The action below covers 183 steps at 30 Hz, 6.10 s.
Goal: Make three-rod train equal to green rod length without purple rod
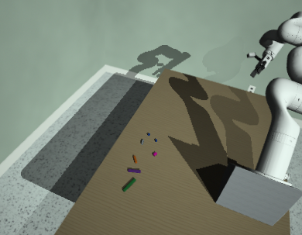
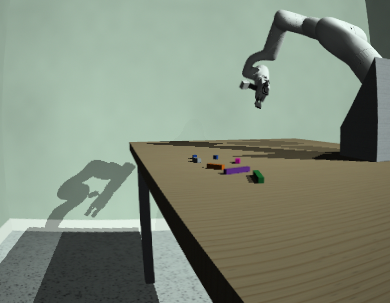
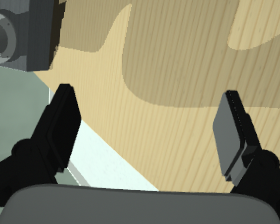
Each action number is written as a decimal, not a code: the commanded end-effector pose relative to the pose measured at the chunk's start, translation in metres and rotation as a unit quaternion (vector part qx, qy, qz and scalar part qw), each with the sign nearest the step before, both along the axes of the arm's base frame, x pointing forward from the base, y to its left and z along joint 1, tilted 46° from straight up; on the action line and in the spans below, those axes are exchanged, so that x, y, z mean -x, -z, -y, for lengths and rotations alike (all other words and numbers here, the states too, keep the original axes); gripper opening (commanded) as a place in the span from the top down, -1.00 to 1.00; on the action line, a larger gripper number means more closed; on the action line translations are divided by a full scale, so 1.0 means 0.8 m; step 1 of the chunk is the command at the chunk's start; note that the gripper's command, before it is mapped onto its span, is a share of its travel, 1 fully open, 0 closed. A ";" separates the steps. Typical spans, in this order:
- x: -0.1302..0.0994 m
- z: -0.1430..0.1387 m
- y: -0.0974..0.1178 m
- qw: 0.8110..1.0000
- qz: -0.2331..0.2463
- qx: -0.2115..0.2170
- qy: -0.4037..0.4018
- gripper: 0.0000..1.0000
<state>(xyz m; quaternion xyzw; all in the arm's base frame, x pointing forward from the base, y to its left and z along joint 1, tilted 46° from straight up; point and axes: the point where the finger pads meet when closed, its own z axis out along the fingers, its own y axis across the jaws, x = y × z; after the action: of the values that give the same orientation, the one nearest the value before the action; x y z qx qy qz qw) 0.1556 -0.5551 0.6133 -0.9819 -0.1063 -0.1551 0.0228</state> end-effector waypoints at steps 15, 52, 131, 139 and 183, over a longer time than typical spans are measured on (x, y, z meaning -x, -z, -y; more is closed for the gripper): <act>-0.150 -0.030 0.074 0.998 -0.039 -0.027 0.029 -1.00; -0.378 -0.175 0.205 0.991 -0.106 -0.037 0.067 -1.00; -0.546 -0.665 0.480 0.966 -0.169 0.055 0.185 -1.00; -0.539 -0.644 0.498 0.952 -0.172 0.079 0.242 -1.00; -0.519 -0.516 0.589 0.806 -0.061 0.204 0.552 -1.00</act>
<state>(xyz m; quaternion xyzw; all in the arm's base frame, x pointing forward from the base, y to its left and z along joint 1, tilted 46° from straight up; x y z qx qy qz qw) 0.5702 -0.1321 0.1492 -0.8857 0.3958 -0.0323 -0.2407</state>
